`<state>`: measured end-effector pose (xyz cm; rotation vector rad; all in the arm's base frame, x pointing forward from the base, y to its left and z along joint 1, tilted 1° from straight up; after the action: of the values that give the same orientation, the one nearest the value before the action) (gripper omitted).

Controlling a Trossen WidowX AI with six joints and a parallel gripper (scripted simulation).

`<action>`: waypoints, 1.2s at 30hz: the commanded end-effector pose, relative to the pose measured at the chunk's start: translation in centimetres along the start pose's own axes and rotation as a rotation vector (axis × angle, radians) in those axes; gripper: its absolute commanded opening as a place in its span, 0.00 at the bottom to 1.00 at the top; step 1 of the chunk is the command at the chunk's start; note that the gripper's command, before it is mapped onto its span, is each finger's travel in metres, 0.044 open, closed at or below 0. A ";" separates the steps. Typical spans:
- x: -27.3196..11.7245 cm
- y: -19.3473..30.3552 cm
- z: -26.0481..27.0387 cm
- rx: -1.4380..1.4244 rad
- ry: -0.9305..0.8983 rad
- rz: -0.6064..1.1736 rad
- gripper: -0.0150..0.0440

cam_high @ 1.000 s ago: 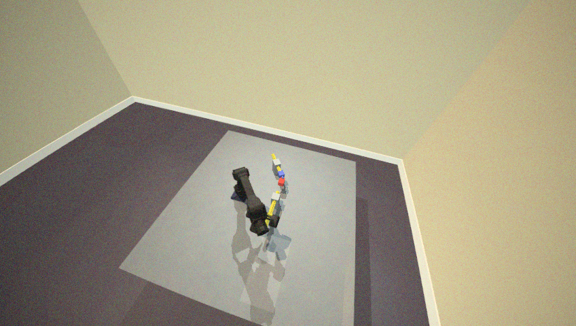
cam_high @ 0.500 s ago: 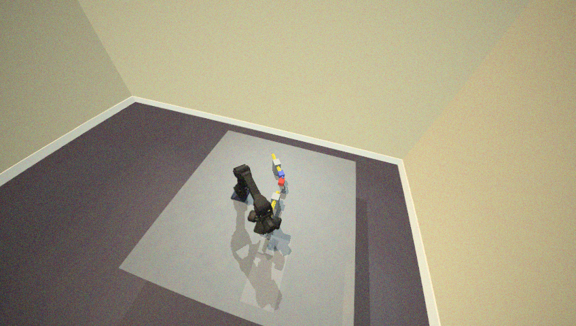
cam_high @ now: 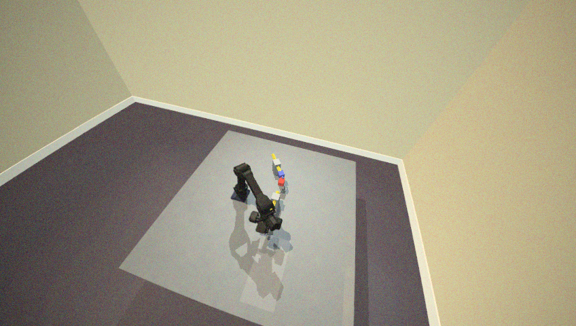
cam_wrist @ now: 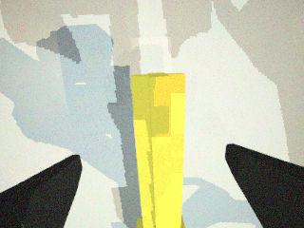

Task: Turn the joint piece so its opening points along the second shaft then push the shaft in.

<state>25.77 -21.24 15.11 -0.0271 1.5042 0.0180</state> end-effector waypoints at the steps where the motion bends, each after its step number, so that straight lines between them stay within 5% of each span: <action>1: 0.9 0.1 -0.2 0.006 0.010 0.002 1.00; 13: 2.6 0.1 -0.2 0.006 0.010 0.002 1.00; 26: 2.6 0.1 -0.2 0.006 0.010 0.002 0.43; 36: 2.6 0.1 -0.2 0.006 0.010 0.002 0.43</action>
<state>25.78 -21.12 12.64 -0.0242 1.5104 0.0203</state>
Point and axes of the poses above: the point midway between the two fingers, 35 mm back from their tips, its own x axis out along the fingers, its own z axis across the jaws, y = z × x, the point moved 3 cm from there along -x, back along the fingers, and after that the axes turned 3 degrees about -x, right-handed, at the moved point
